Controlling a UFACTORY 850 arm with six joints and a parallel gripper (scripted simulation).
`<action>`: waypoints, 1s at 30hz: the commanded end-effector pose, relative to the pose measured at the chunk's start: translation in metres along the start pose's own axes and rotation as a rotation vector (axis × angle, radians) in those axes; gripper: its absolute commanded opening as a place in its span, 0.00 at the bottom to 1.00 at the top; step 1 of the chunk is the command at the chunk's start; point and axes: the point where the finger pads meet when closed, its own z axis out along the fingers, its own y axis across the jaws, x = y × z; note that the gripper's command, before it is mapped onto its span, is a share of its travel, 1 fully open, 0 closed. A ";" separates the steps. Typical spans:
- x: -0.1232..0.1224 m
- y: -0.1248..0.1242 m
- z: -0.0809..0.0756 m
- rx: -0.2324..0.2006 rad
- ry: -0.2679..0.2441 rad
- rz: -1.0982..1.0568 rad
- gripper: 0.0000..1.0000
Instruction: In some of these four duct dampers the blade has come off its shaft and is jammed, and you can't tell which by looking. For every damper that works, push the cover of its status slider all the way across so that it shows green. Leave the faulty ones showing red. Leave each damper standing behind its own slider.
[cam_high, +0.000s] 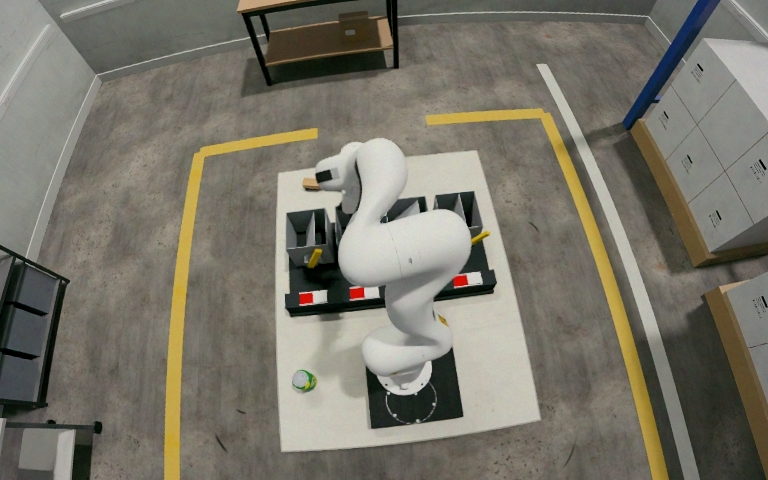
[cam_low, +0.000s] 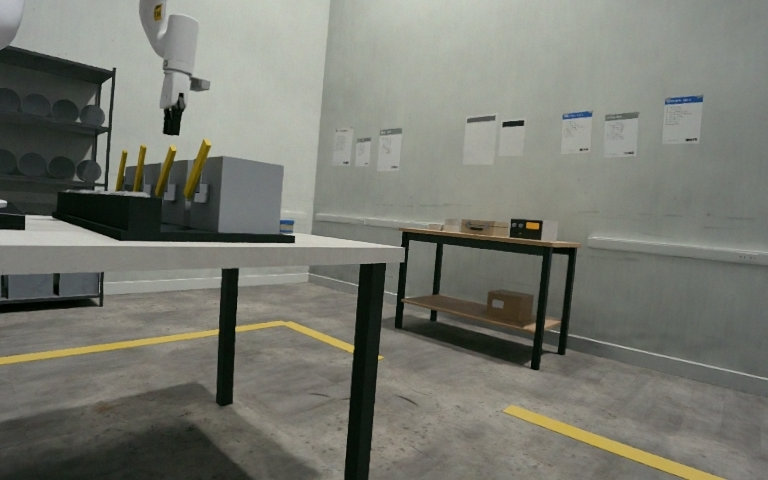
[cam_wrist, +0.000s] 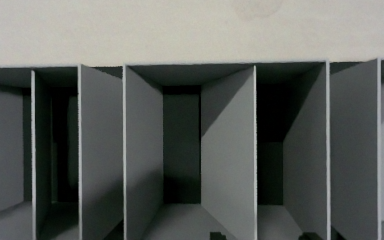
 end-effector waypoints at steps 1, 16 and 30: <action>-0.036 0.020 0.006 0.134 0.002 -0.009 0.39; -0.076 0.042 0.015 0.259 0.006 -0.008 0.39; -0.076 0.042 0.016 0.259 0.006 -0.008 0.39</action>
